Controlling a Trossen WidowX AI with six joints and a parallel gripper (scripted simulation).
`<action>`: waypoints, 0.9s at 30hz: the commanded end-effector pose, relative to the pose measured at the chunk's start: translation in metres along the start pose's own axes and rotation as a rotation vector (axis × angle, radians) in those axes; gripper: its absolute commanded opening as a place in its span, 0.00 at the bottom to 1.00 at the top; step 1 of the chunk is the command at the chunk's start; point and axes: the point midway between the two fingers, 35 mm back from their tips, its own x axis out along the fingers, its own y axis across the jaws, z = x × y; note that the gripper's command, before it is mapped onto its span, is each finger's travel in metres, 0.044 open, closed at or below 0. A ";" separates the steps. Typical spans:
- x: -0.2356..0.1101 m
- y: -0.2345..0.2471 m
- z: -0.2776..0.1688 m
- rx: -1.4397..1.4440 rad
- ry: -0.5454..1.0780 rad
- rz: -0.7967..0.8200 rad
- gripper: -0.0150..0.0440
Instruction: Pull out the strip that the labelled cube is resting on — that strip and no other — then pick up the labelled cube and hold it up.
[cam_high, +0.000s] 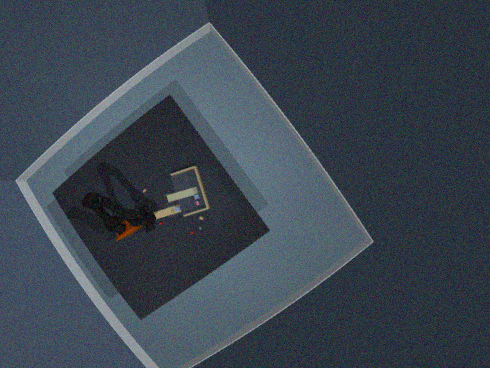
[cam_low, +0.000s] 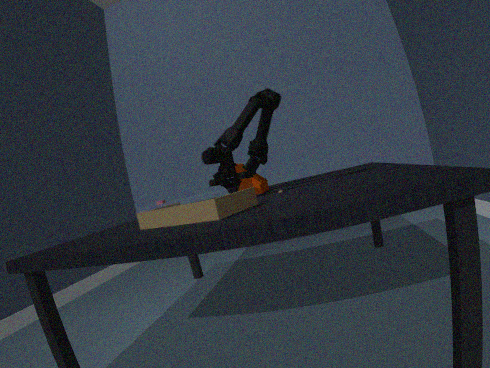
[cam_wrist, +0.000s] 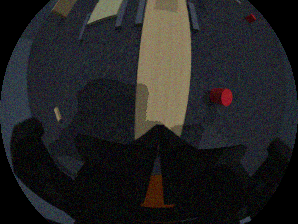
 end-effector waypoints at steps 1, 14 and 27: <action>0.005 -0.001 -0.013 0.014 0.035 -0.004 0.25; 0.005 -0.001 -0.013 0.014 0.035 -0.004 0.25; -0.035 -0.001 0.003 0.012 0.027 -0.007 0.25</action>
